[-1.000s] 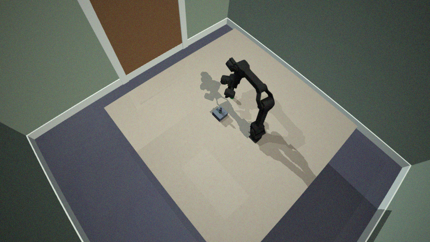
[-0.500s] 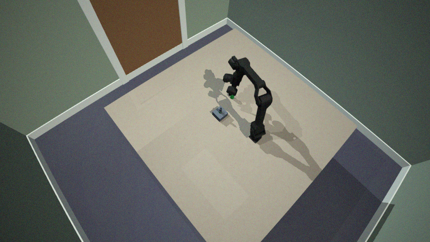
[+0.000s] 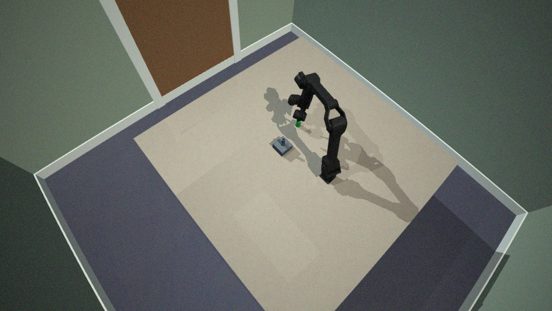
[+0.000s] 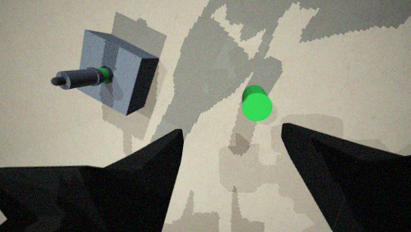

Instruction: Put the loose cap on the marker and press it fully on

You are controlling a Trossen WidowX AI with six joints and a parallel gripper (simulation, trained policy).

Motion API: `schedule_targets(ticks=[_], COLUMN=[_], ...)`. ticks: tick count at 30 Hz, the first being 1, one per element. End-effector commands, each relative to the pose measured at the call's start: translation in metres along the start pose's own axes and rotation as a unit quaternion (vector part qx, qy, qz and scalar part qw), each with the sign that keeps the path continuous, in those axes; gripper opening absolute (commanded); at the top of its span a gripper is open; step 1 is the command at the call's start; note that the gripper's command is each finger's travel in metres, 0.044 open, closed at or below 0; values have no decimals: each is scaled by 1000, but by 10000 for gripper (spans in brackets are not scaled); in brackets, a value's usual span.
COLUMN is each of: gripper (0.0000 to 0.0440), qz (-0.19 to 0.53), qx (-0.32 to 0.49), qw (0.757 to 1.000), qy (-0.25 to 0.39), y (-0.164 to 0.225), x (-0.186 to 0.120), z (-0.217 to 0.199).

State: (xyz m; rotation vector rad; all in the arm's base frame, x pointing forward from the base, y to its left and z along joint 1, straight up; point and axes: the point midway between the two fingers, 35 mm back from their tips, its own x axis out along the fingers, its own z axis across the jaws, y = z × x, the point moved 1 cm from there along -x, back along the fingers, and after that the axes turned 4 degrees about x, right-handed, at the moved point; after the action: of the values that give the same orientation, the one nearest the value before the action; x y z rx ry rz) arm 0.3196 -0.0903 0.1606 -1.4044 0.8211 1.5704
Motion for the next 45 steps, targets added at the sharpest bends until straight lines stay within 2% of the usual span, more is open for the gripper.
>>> schedule_targets(ticks=[1,21,33,36,42,45], gripper=[316,287,252,217,60,50], qz=[12,59,85,88,85,81], qx=[-4,-47,-88,-97,-114,-127], qw=[1000,997,992,991,990,988], qy=[6,12,3,7,24,36], y=[0,-2,2,3,0,-4], x=[7,53,88,90,79,69], z=[-9,-29,-31,-31,-29,-27])
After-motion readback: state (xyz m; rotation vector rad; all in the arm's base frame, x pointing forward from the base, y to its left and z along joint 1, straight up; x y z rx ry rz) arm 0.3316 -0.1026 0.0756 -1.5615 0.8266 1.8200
